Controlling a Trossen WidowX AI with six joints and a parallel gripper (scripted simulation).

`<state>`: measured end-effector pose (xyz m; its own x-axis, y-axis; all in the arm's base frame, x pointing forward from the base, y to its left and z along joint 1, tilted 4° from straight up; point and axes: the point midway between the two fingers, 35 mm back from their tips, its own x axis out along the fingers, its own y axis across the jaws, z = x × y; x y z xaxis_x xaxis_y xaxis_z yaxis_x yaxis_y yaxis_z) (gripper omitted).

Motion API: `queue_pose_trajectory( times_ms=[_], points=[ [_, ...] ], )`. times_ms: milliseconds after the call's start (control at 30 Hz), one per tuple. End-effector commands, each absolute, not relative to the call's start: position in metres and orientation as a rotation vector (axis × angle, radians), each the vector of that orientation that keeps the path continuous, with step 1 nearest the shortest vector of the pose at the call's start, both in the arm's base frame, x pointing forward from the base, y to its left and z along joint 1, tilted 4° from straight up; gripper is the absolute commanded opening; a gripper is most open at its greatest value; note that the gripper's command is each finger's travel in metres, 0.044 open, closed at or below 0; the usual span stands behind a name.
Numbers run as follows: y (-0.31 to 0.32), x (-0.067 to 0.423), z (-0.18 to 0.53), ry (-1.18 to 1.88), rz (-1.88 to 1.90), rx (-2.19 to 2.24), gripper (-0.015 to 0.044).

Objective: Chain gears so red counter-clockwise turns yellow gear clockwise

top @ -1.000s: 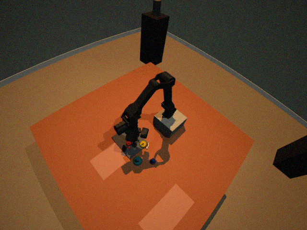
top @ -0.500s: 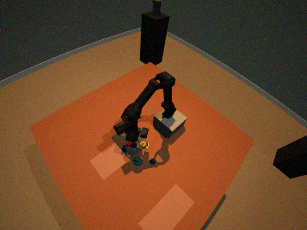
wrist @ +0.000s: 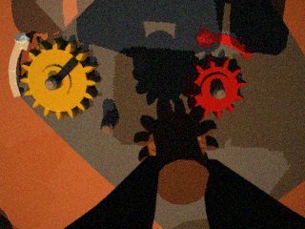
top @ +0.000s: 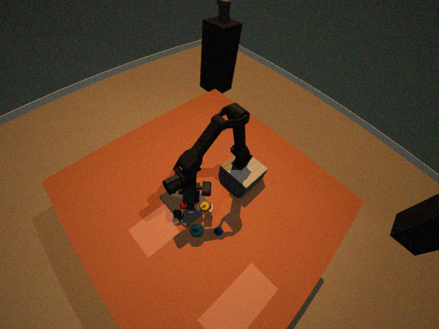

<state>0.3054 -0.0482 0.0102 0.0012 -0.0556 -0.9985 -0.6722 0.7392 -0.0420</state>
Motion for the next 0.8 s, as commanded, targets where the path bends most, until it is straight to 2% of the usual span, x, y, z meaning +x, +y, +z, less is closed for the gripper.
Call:
queue_pose_trajectory(
  times_ms=[0, 767],
  points=[
    [-0.049, 0.302, -0.001, 1.527, 0.553, -0.628, 0.0],
    [-0.051, 0.301, -0.03, 1.583, 0.203, -0.287, 0.0]
  ],
)
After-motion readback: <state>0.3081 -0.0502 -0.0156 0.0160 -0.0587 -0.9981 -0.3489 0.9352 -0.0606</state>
